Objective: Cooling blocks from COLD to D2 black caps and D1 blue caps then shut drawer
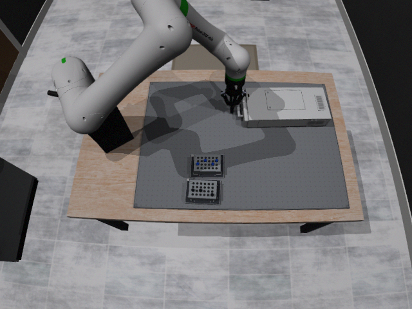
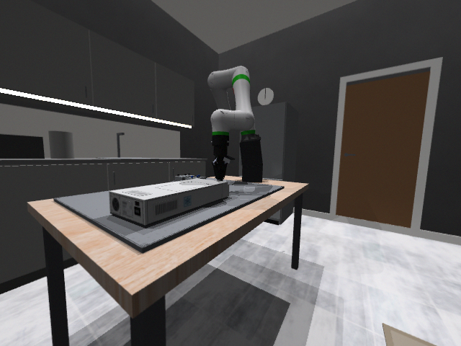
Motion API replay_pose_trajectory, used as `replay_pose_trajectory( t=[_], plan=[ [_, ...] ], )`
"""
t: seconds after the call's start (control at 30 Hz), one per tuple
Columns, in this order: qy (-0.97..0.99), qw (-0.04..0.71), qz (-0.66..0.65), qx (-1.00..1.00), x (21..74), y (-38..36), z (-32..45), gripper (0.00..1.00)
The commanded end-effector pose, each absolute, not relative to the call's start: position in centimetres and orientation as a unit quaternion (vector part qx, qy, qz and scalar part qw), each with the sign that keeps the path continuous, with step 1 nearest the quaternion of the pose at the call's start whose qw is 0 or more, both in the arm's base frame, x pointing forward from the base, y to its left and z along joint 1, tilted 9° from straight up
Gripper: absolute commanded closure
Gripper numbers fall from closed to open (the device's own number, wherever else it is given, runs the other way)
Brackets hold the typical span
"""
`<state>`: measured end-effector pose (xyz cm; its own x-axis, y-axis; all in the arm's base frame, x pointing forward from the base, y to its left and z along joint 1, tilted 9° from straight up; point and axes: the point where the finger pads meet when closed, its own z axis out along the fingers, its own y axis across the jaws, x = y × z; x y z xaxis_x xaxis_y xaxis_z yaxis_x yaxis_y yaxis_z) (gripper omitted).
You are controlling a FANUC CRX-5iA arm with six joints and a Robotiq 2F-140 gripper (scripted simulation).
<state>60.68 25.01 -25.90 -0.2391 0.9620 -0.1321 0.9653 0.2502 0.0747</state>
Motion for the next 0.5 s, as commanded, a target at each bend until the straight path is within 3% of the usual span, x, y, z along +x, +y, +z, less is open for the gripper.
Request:
replay_pose_trajectory(
  t=[0.0, 0.47],
  plan=[
    [0.787, 0.076, -0.010, 0.612, 60.4, 25.0, -25.8, 0.90],
    [0.787, 0.076, -0.010, 0.612, 58.8, 24.6, -25.9, 0.90]
  ],
)
